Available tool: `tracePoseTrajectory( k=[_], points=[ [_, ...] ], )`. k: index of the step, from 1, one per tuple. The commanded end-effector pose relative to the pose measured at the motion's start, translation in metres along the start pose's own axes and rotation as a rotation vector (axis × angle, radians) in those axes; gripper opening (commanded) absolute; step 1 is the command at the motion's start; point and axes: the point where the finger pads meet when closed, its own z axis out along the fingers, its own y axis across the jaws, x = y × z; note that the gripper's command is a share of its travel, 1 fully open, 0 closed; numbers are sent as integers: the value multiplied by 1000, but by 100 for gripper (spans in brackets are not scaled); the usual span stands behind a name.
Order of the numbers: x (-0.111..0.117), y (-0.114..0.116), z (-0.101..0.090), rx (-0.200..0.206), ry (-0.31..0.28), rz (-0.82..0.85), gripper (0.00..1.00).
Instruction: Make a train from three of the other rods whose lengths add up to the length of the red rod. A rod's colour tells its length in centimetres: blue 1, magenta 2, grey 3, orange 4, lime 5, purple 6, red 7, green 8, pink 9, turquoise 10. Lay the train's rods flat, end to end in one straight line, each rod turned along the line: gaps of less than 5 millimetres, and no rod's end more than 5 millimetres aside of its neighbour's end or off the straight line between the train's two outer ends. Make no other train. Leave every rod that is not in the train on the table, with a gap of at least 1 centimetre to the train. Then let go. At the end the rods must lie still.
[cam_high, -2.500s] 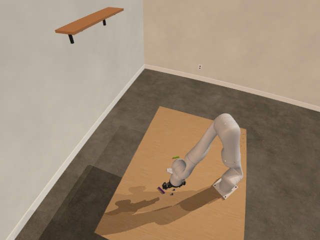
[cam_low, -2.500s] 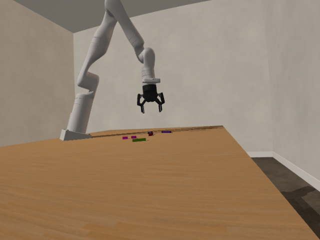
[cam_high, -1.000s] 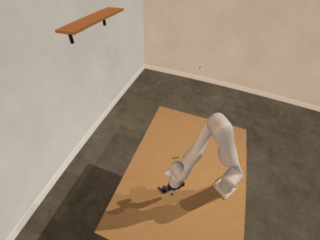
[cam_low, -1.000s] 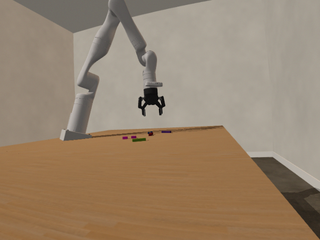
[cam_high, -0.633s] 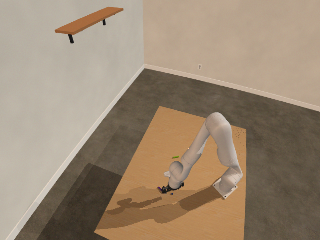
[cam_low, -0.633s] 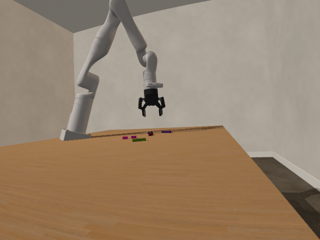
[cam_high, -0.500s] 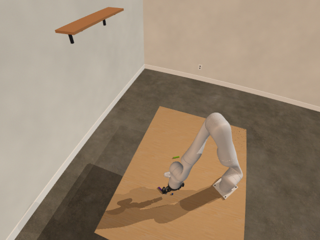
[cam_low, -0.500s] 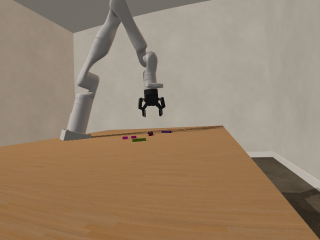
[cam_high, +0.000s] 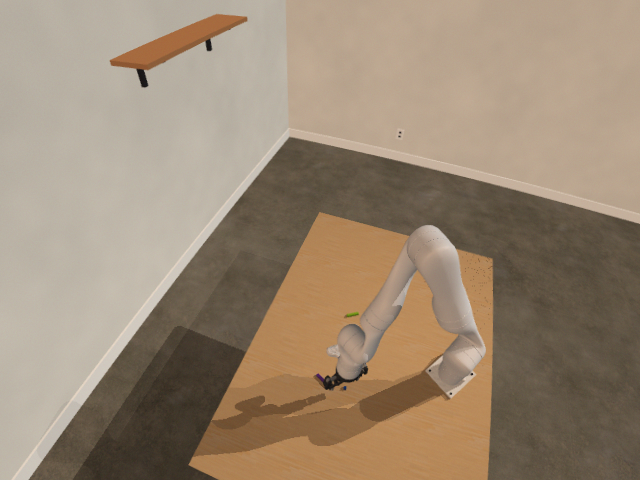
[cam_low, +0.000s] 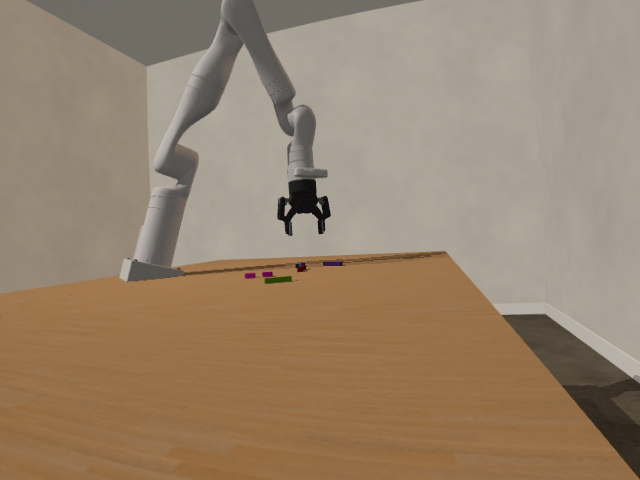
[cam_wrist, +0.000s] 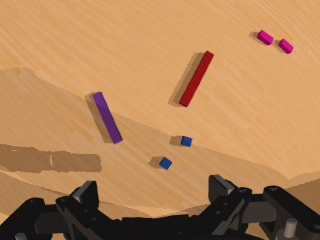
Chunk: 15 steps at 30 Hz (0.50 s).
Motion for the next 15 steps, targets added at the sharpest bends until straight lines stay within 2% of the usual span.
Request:
tracePoseTrajectory(
  k=[1, 15],
  points=[
    [-2, -1, 2, -1, -5, -11, 100],
    [-4, -2, 5, -2, -12, -32, 100]
  ],
)
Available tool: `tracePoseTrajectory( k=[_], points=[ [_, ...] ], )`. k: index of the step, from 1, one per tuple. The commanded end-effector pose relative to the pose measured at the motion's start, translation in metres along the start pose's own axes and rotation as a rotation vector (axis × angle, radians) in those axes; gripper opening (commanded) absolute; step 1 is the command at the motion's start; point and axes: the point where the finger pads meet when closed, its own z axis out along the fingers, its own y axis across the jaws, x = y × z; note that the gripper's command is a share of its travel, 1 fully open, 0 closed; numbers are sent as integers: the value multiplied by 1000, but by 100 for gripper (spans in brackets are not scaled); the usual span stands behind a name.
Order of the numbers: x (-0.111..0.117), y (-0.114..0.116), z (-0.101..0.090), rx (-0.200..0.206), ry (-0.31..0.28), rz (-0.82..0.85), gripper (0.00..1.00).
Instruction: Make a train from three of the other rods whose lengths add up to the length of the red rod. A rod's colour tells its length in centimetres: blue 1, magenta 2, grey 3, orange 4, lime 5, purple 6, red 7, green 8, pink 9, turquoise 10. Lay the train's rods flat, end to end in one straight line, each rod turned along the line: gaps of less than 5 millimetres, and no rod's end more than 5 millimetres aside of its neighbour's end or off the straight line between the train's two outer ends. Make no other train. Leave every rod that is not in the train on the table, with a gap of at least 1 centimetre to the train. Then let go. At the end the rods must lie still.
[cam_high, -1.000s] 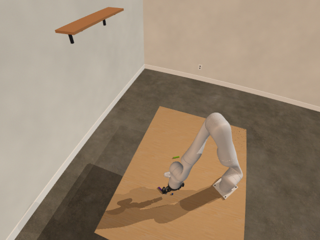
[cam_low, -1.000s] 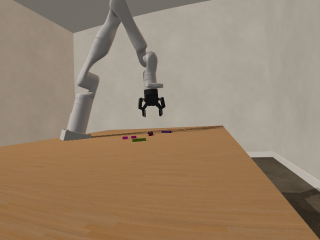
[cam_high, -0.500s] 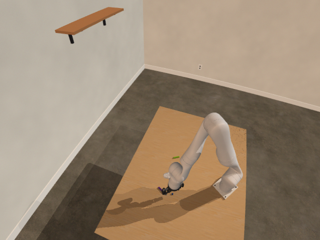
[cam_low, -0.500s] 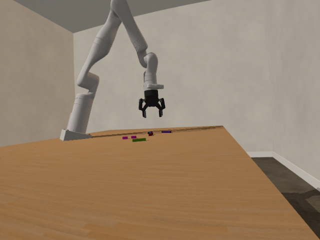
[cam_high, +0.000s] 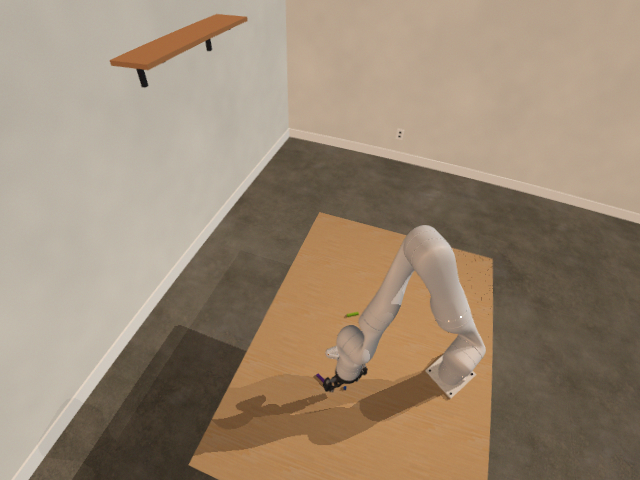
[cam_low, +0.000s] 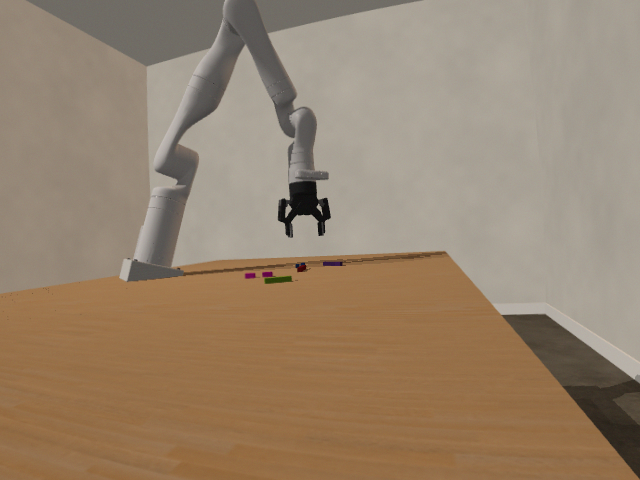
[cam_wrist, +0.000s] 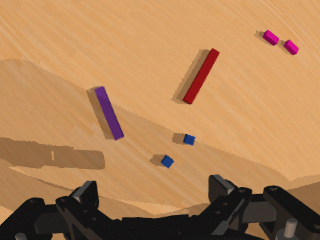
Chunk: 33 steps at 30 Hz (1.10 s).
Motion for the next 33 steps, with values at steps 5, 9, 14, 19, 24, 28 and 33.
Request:
tracePoseTrajectory(
  k=[5, 9, 14, 19, 24, 28, 33],
  points=[
    [-2, -1, 2, -1, -6, -14, 100],
    [-3, -1, 3, -1, -8, -18, 100],
    [-3, -2, 4, -1, -10, -26, 100],
    [-4, -2, 5, -2, -12, -33, 100],
    [-5, -2, 6, -2, -14, -40, 100],
    [-5, -2, 6, -2, -15, -41, 100],
    [-5, -2, 7, -2, -15, -42, 100]
  ],
)
